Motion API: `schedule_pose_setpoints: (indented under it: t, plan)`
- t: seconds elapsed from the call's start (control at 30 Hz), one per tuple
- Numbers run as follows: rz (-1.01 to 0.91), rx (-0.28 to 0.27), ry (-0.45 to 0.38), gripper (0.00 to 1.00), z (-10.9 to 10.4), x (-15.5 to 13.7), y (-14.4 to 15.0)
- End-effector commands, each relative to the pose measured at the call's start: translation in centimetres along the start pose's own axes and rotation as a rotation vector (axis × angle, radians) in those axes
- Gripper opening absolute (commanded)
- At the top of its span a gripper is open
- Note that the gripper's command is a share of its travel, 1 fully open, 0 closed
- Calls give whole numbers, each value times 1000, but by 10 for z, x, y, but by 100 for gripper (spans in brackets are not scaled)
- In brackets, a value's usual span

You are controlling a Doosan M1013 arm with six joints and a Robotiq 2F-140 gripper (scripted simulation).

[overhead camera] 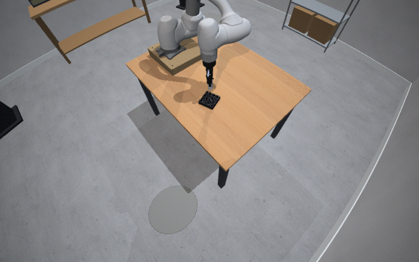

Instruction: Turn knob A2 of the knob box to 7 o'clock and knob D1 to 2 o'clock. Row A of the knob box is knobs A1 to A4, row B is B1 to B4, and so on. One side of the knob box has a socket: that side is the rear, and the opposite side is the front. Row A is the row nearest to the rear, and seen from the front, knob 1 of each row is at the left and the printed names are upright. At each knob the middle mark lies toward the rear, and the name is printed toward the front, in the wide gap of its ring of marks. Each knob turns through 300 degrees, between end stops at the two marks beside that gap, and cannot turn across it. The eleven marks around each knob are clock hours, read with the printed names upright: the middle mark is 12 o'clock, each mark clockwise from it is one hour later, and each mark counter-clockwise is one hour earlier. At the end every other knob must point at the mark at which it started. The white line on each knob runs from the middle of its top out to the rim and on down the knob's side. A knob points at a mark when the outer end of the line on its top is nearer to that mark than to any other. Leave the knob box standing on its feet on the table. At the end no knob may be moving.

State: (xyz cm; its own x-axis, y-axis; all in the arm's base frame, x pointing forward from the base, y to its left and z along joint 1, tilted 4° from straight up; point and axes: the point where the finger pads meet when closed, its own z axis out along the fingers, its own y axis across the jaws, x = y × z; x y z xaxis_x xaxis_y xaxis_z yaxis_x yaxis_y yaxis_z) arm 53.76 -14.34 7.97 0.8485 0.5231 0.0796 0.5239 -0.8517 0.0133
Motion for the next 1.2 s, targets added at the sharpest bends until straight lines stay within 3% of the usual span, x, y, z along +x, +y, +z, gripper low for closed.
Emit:
schedule_pose_setpoints:
  t: [0.0, 0.33, 1.17]
  plan:
    - [156, -8, -11, 12, -2, 0, 0]
    - [411, -9, -10, 12, -5, 0, 0]
    - [418, -9, -10, 12, -5, 0, 0]
